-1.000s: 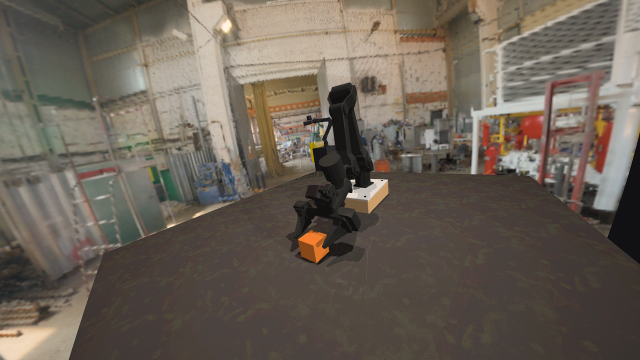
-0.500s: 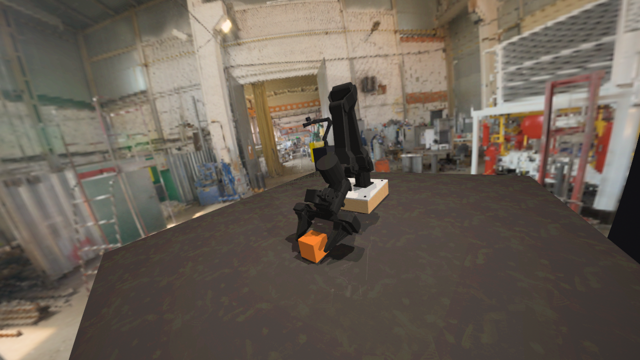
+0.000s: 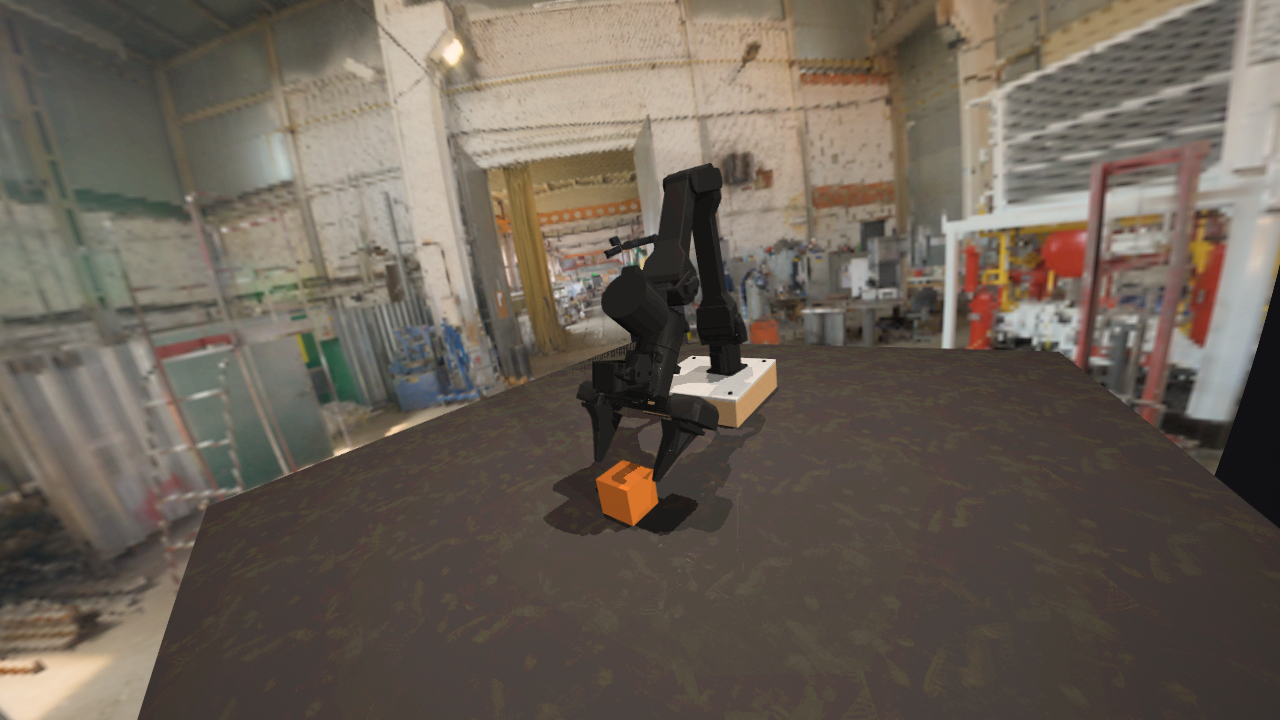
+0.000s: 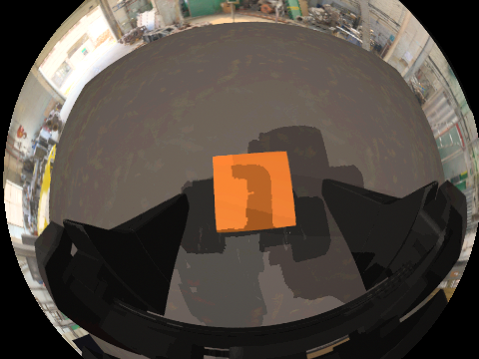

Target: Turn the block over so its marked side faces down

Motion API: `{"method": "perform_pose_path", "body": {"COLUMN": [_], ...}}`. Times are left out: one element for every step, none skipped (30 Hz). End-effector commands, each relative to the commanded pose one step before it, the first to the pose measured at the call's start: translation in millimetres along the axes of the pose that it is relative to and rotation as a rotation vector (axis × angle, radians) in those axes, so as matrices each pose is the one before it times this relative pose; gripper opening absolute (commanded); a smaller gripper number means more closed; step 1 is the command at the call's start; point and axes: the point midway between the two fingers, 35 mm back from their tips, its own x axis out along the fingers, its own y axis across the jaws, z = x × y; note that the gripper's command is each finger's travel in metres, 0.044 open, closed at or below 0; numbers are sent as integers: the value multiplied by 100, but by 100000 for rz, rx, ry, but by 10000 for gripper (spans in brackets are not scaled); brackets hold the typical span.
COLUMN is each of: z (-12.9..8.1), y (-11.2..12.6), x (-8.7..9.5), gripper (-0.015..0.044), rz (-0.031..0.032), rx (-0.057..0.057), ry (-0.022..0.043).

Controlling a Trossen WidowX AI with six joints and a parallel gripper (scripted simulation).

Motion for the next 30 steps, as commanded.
{"method": "perform_pose_path", "body": {"z": [1880, 0, 0, 0, 0, 0, 0, 60, 178, 290, 351, 337, 320, 303, 285, 266, 246, 237, 214, 186, 163, 135, 111, 86, 50, 22, 6, -24, 0, 15], "y": [-160, 0, 0, 0, 0, 0, 0, 7, 20, 31, 34, 29, 23, 18, 14, 9, 5, -2, -5, -7, -10, -12, -15, -17, -15, -10, -3, -136, 0, 2], "x": [-4637, 0, 0, 0, 0, 0, 0, 13, 38, 53, 48, 27, 6, -13, -31, -49, -65, -74, -90, -106, -118, -132, -142, -151, -127, -78, -26, 1, 0, 282], "gripper": [440, 440, 440, 440, 440, 440, 440, 440, 440, 440, 440, 440, 440, 440, 440, 440, 440, 440, 440, 440, 440, 440, 440, 440, 440, 440, 440, 440, 440, 440], "rz": [1512, 0, 0, 0, 0, 0, 0, -13, -36, -55, -60, -50, -40, -29, -18, -7, 4, 42, 45, 41, 51, 49, 59, 66, 59, 39, 14, -13, 0, 0], "rx": [2842, 0, 0, 0, 0, 0, 0, -29, -83, -128, -142, -122, -102, -82, -62, -42, -23, 77, 76, 53, 68, 49, 60, 65, 55, 38, 14, -1, 0, 0], "ry": [9503, 0, 0, 0, 0, 0, 0, 490, 1470, 2452, 3080, 3094, 3097, 3100, 3103, 3105, 3108, 3075, 3094, 3109, 3112, 3125, 3129, 3125, 2502, 1502, 501, 2, 0, -1]}}
